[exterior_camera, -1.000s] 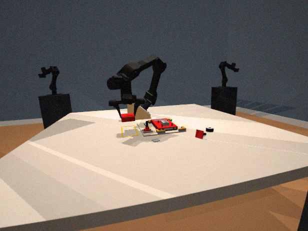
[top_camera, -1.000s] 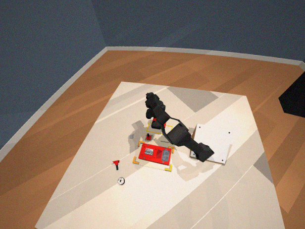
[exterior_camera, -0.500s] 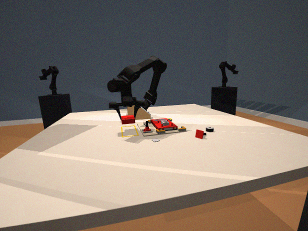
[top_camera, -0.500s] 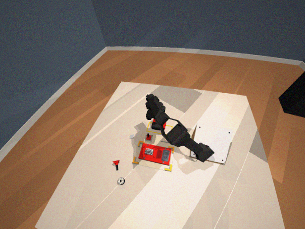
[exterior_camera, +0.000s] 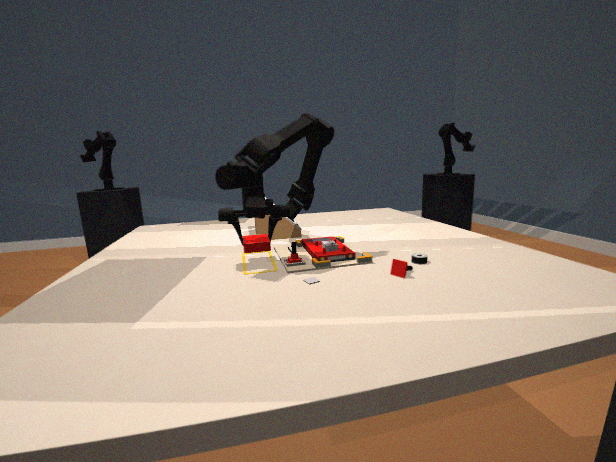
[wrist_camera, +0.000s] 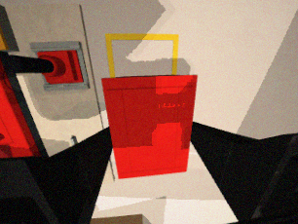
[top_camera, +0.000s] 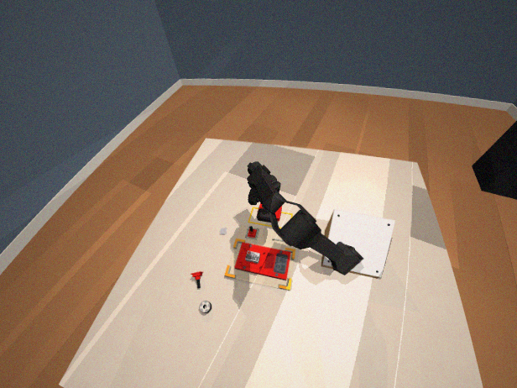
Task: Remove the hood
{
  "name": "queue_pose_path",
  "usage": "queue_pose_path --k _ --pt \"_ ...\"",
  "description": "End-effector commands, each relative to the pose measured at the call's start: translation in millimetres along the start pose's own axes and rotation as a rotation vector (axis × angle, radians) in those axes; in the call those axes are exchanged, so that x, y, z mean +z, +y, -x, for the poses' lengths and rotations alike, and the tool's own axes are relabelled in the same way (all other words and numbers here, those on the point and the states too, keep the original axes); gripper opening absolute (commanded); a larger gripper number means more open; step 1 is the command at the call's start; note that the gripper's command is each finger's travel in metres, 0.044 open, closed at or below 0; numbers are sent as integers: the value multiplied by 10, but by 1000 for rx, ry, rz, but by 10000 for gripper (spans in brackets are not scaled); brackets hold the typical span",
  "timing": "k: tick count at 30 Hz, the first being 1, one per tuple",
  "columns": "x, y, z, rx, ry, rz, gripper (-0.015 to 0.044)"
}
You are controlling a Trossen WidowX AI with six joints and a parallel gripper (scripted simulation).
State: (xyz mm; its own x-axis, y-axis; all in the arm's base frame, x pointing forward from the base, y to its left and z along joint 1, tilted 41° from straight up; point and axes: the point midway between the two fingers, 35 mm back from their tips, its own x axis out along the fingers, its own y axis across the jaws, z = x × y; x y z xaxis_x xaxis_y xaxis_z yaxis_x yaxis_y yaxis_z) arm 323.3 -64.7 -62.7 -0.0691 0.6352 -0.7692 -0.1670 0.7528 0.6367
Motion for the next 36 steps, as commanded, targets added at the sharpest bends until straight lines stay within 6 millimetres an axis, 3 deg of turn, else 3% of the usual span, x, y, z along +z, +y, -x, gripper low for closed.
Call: queue_pose_path --k 1,36 --pt "-4 8 -38 5 -2 -6 0" --pt "-19 23 -257 7 -2 -6 0"
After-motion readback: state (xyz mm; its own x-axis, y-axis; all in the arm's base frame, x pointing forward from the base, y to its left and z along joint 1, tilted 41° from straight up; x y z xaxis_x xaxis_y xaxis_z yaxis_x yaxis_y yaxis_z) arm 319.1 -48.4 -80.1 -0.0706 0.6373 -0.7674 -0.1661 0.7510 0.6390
